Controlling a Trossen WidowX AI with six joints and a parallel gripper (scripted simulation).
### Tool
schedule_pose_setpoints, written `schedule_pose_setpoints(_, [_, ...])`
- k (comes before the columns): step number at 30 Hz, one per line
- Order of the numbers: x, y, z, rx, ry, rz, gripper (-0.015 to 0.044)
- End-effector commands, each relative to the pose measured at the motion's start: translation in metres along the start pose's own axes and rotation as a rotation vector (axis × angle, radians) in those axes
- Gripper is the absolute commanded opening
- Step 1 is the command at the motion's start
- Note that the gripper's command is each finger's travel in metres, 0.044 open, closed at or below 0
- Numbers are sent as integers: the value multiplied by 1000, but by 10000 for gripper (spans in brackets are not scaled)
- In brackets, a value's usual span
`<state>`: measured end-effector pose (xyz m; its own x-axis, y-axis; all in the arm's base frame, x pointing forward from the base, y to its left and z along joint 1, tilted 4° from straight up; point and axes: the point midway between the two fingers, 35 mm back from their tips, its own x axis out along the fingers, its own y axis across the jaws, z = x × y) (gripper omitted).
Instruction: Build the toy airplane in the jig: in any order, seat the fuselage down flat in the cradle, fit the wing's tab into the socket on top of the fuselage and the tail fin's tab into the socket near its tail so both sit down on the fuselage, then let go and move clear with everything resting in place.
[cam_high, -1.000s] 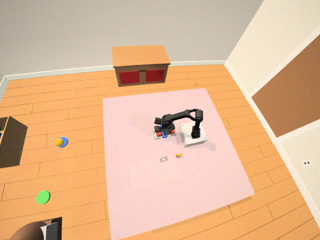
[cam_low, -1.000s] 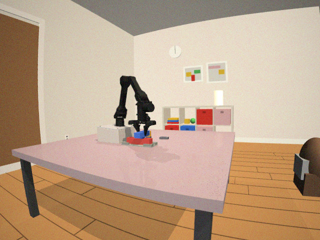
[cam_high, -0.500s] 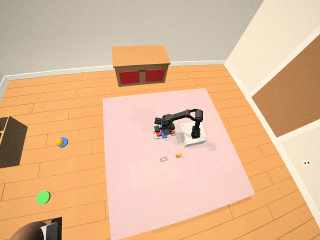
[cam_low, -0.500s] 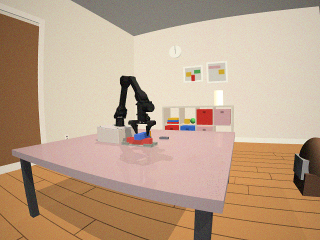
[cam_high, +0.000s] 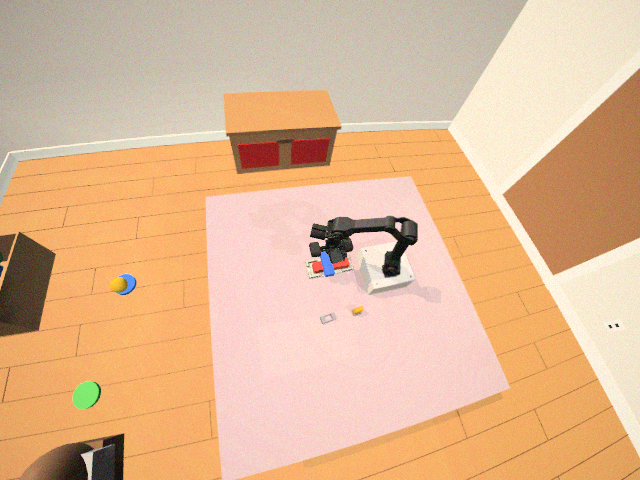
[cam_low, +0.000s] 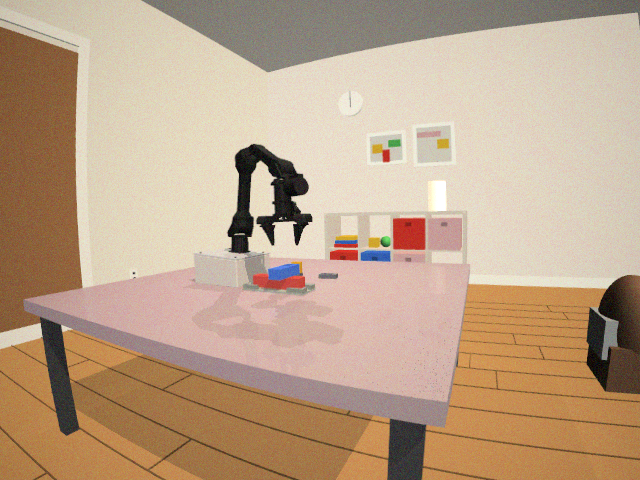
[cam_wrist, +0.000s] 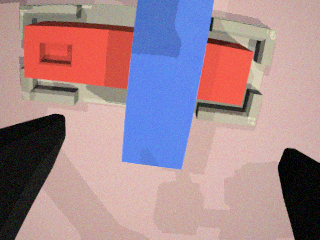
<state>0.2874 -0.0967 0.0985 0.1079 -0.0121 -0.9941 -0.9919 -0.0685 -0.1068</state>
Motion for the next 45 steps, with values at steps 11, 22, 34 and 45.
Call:
schedule_pose_setpoints(11, [-3, 0, 0, 645, -5, 19, 440])
schedule_pose_setpoints(22, [-4, 0, -1, 1493, 3, 21, 440])
schedule_pose_setpoints(34, [-4, -3, 21, 1493, 0, 23, 440])
schedule_pose_setpoints(45, [-5, 23, 171, 1492, -20, 40, 440])
